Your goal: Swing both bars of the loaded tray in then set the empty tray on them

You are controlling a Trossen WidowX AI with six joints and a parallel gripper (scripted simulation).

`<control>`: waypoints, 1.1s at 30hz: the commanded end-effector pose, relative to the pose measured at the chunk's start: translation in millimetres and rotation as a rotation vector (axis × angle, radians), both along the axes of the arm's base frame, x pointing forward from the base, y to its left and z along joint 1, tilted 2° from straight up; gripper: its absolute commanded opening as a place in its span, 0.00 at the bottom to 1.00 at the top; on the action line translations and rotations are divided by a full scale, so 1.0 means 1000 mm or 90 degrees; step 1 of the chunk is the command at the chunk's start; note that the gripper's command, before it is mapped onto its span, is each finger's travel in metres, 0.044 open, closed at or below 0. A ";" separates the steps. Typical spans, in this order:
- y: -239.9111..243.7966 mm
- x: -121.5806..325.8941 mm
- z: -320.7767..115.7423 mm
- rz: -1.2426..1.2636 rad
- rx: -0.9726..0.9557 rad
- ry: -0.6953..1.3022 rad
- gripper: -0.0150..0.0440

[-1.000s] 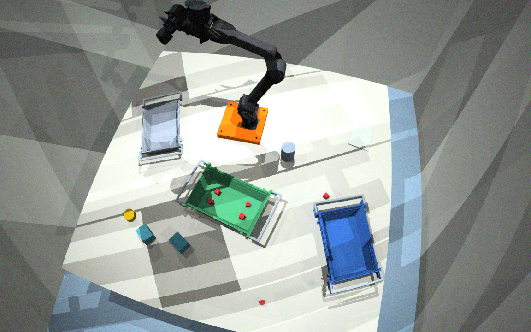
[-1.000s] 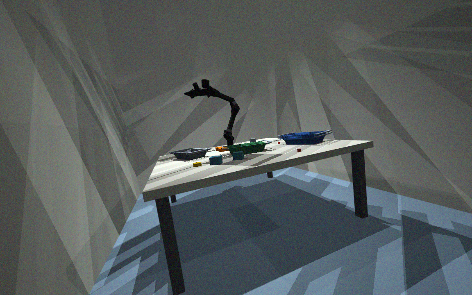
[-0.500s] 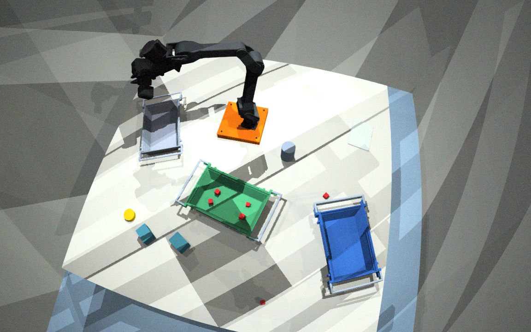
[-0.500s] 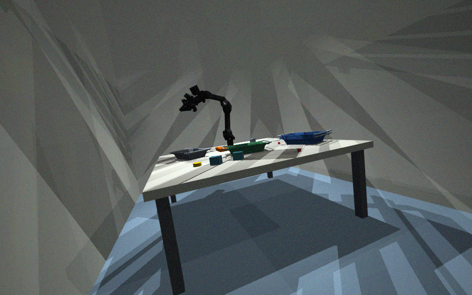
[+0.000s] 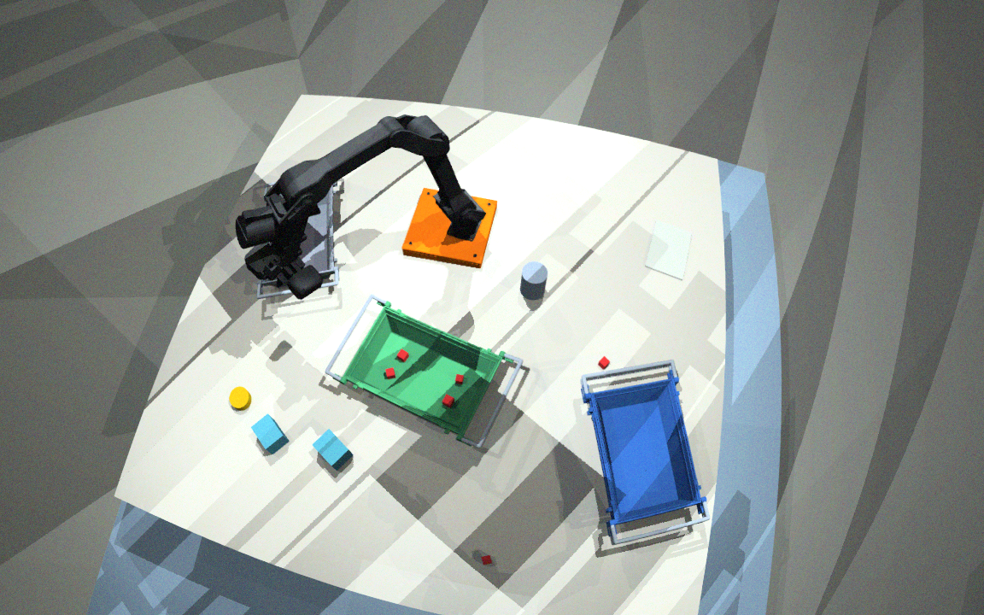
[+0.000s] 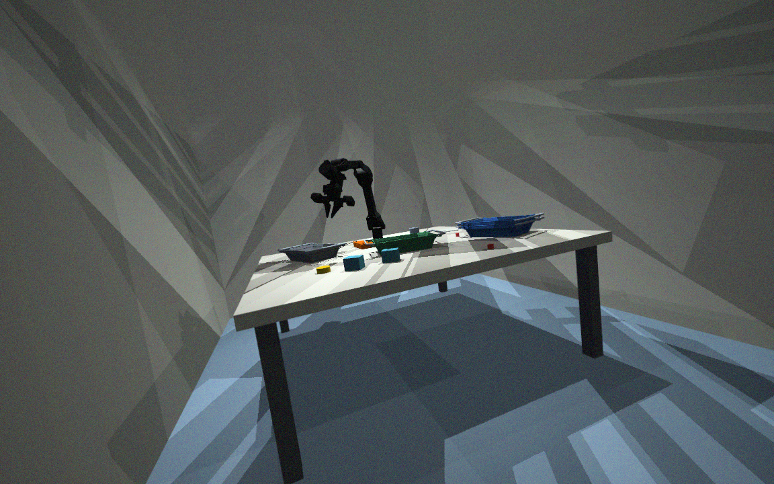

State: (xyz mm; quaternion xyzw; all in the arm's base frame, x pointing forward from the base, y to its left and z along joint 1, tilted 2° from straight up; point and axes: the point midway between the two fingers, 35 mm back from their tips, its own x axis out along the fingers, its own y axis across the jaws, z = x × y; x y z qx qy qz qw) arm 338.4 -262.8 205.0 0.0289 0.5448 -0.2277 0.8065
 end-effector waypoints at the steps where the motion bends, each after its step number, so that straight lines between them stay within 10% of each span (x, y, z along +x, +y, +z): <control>1: 0.054 0.026 -0.040 0.078 0.094 0.077 0.39; 7: 0.125 0.040 -0.088 0.165 0.201 0.198 0.39; 33: 0.129 0.042 -0.149 0.168 0.204 0.201 0.39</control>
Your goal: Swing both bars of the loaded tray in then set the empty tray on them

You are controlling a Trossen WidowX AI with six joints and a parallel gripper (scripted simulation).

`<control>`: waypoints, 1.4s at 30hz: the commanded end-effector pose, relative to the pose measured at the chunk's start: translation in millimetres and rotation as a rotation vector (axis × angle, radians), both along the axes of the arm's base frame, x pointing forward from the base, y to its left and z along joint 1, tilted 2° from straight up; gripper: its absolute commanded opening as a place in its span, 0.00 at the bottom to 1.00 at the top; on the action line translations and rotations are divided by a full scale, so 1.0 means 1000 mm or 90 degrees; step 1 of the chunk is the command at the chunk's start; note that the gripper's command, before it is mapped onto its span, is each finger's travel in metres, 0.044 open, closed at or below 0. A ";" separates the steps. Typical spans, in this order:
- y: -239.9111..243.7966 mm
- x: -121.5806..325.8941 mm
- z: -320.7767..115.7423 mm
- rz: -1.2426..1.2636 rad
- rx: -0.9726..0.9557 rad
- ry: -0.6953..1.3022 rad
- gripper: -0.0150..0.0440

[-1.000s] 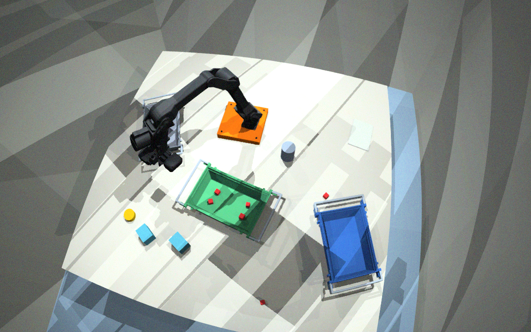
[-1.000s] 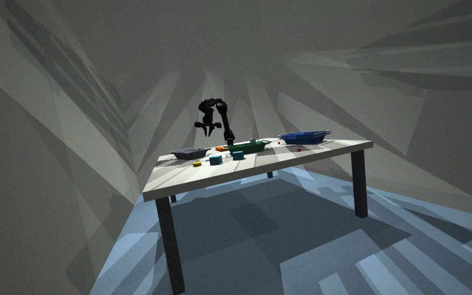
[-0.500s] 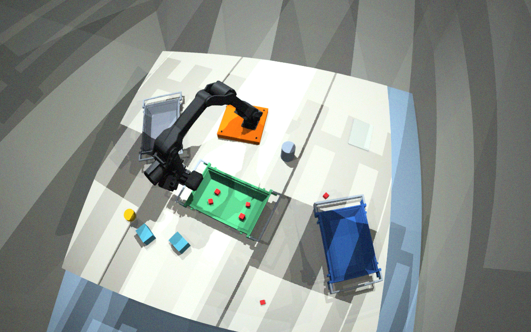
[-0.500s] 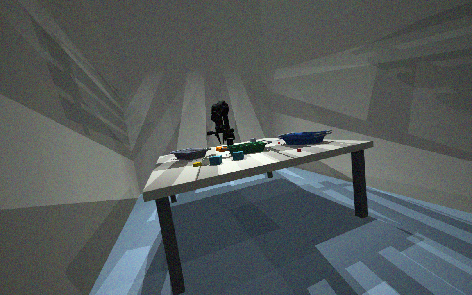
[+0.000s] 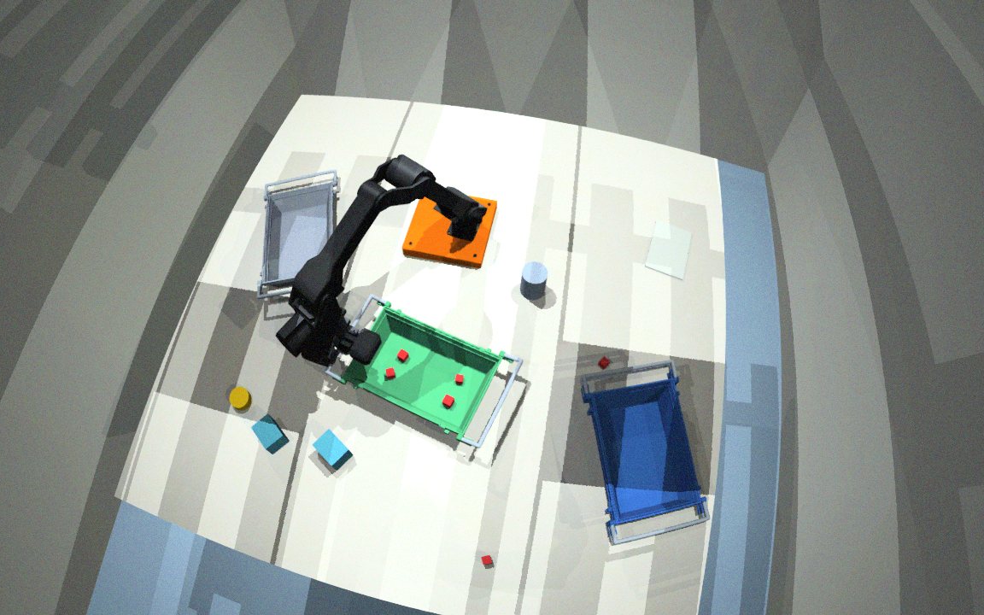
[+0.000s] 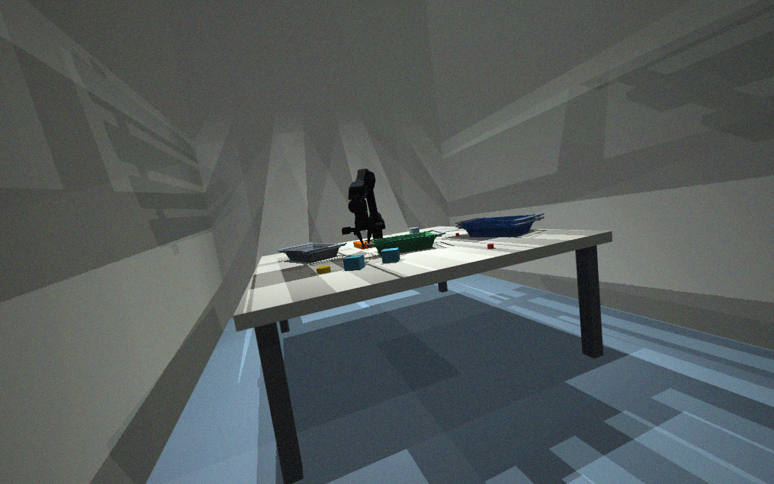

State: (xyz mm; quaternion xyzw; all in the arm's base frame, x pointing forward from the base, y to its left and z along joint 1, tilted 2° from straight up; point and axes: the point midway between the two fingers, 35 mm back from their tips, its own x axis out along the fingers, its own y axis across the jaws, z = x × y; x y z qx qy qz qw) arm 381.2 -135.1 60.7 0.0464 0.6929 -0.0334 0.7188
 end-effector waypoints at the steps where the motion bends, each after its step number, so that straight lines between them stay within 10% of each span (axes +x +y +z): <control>1: 0.001 0.000 -0.005 -0.002 0.002 -0.001 0.39; 42: 0.069 0.008 0.056 -0.002 0.006 -0.002 0.39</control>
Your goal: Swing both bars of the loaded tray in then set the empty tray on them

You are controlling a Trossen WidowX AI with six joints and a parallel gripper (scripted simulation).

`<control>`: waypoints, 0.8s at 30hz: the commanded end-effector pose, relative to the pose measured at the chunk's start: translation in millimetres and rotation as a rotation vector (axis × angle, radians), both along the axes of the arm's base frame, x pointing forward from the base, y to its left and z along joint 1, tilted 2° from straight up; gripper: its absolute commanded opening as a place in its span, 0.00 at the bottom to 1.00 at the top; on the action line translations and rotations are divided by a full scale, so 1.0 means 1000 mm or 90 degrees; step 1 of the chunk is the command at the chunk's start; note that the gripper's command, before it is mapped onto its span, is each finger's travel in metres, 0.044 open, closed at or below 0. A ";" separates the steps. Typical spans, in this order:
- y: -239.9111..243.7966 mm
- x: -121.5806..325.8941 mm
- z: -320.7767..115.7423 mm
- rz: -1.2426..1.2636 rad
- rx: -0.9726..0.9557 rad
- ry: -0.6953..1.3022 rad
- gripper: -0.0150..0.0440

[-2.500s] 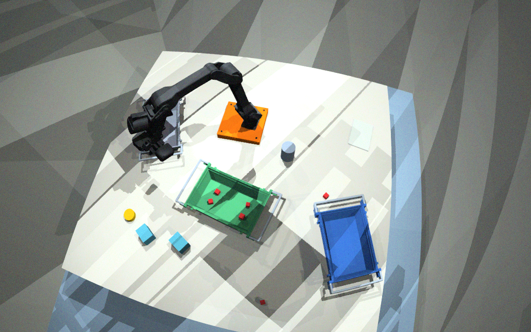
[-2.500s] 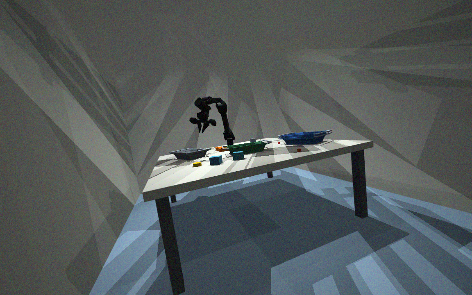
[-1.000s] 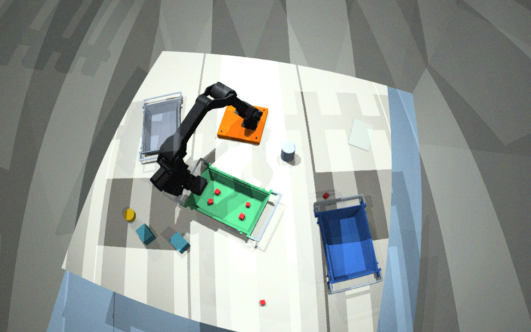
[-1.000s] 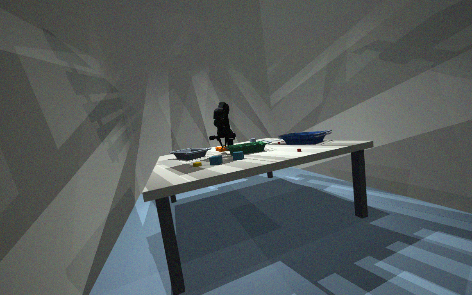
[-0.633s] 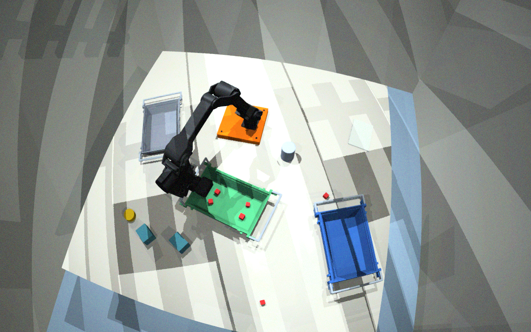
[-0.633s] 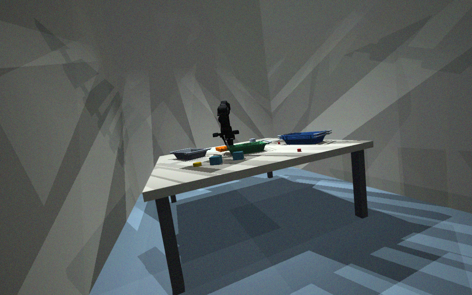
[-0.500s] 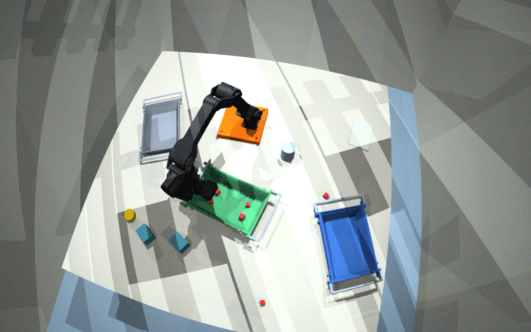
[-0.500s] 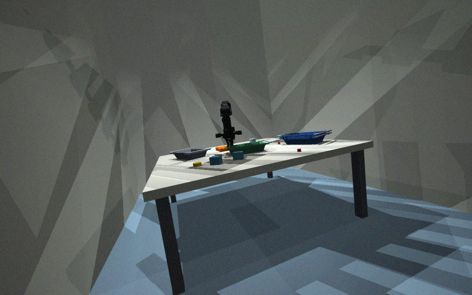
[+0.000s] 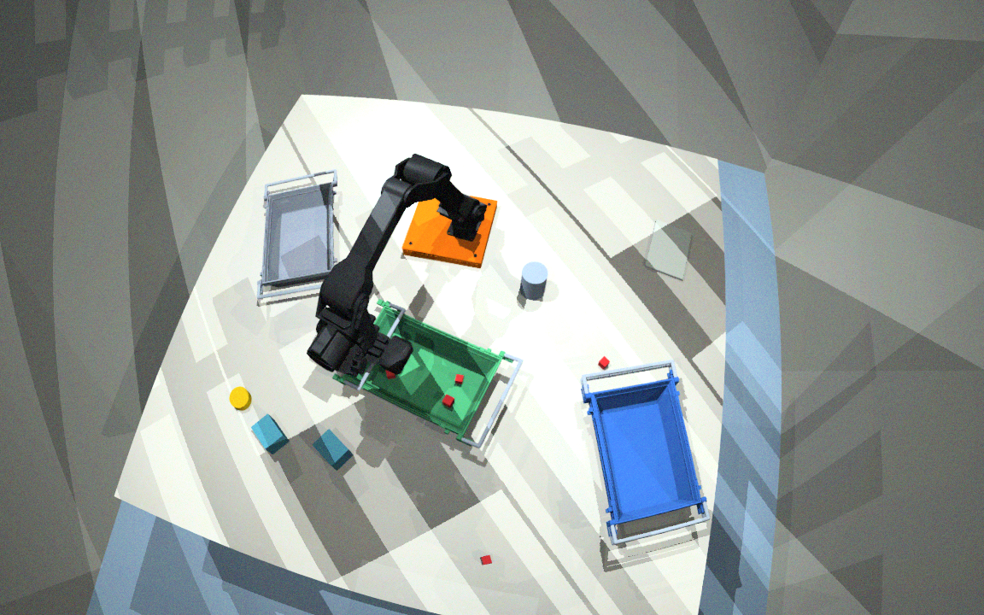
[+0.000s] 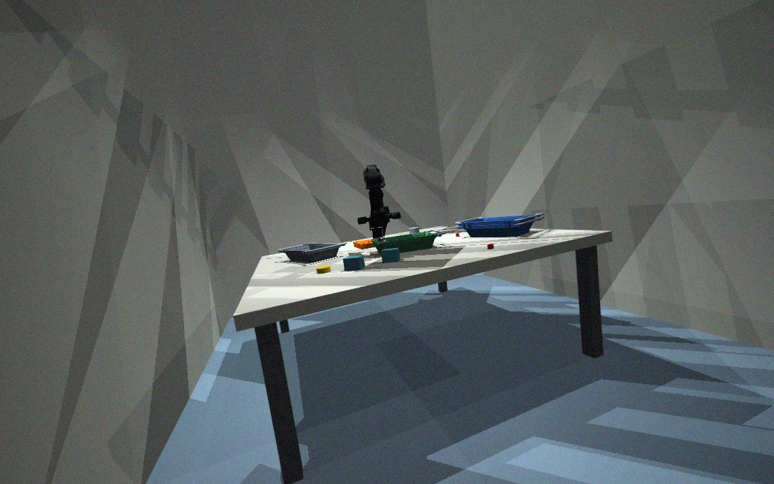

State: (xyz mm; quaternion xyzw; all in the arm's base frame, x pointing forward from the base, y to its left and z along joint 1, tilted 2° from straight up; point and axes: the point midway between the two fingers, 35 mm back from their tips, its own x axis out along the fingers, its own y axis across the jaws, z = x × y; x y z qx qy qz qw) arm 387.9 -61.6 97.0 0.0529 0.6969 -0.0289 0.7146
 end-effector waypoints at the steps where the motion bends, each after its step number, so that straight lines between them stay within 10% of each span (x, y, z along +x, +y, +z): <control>1: -0.005 0.001 0.023 -0.001 -0.004 -0.008 0.39; 24: -0.003 0.001 0.014 -0.003 -0.002 -0.007 0.39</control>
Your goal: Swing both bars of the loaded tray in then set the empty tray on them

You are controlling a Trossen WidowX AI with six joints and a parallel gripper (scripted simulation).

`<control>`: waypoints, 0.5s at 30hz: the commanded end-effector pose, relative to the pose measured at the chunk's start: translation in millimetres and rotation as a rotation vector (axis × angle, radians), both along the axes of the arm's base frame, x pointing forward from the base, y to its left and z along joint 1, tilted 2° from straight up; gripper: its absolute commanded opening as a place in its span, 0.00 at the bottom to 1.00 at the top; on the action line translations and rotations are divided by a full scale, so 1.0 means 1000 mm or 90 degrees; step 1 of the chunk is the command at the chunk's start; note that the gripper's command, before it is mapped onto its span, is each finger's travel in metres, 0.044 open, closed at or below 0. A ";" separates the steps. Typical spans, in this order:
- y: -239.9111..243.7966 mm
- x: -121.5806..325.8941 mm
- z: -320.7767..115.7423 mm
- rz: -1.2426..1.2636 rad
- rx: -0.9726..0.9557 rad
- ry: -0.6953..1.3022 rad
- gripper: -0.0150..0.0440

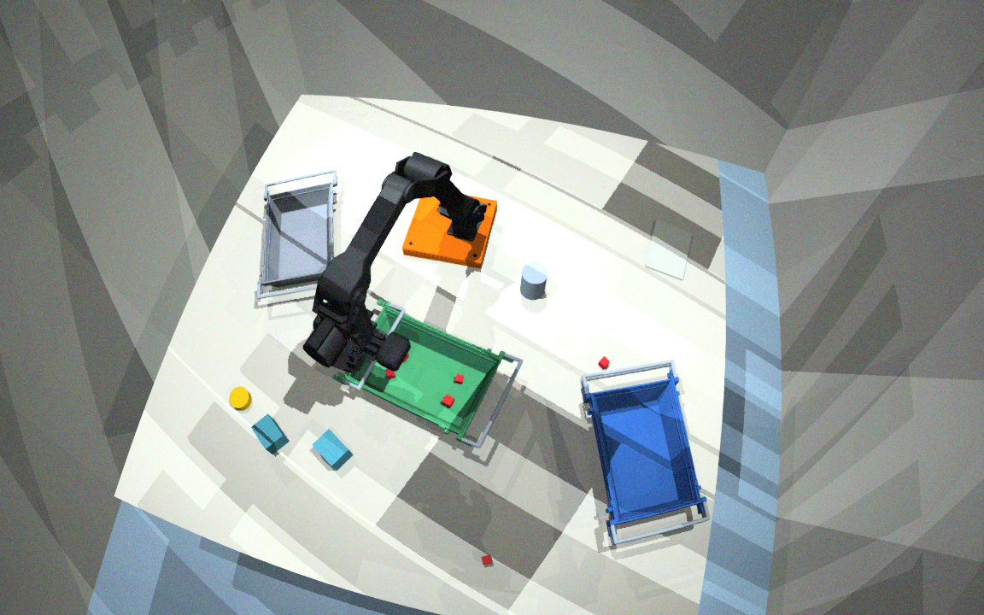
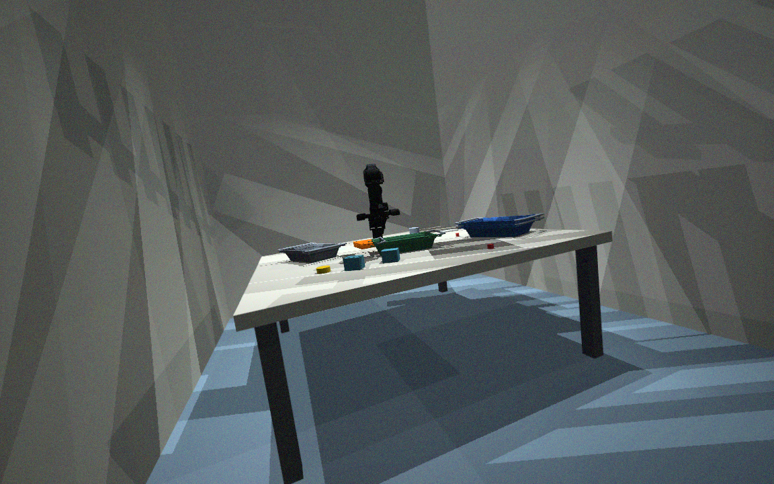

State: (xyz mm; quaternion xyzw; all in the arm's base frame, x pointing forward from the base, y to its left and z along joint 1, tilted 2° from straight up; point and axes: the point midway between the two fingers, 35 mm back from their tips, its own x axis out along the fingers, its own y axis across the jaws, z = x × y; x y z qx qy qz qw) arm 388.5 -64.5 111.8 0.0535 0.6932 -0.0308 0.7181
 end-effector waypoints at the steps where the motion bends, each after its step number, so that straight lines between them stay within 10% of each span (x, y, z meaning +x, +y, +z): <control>1: 0.000 0.000 0.000 0.000 0.000 -0.001 0.39; 15: -0.002 -0.003 0.070 -0.003 -0.002 -0.014 0.39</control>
